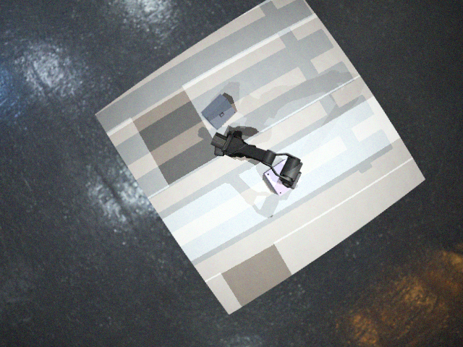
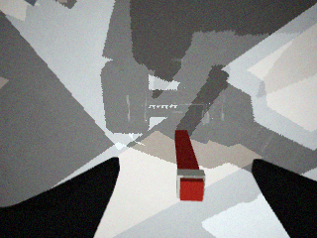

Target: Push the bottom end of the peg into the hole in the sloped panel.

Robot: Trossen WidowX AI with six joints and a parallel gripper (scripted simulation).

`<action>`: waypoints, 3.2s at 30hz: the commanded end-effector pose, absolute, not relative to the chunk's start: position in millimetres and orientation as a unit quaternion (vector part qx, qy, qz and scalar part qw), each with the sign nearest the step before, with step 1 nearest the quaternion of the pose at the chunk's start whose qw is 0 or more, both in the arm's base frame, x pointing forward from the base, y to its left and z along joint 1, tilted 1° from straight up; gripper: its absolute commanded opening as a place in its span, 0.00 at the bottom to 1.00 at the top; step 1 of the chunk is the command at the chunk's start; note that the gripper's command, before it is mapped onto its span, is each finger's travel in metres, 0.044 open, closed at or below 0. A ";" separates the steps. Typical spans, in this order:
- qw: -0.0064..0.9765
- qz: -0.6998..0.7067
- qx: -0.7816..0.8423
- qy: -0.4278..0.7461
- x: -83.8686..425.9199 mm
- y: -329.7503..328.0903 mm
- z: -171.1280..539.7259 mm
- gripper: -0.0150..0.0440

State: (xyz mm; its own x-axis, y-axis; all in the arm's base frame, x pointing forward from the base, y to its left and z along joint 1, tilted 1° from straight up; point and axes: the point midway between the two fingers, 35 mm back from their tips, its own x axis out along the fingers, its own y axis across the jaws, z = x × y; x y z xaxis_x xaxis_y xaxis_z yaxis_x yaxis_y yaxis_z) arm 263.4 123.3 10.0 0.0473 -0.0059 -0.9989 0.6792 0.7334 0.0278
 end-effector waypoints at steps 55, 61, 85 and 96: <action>0.672 -0.255 0.263 0.644 262.3 122.9 74.6 0.25; 0.676 -0.255 0.275 0.634 264.8 121.6 73.4 0.25; 0.697 -0.250 0.346 0.576 278.4 113.4 68.8 0.25; 0.704 -0.247 0.378 0.548 284.1 109.1 67.9 0.25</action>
State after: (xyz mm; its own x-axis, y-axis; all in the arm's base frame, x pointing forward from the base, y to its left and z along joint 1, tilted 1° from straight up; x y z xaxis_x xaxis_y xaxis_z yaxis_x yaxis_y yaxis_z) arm 282.0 111.0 66.0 0.2506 0.0637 -0.9660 0.7574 0.6086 0.2366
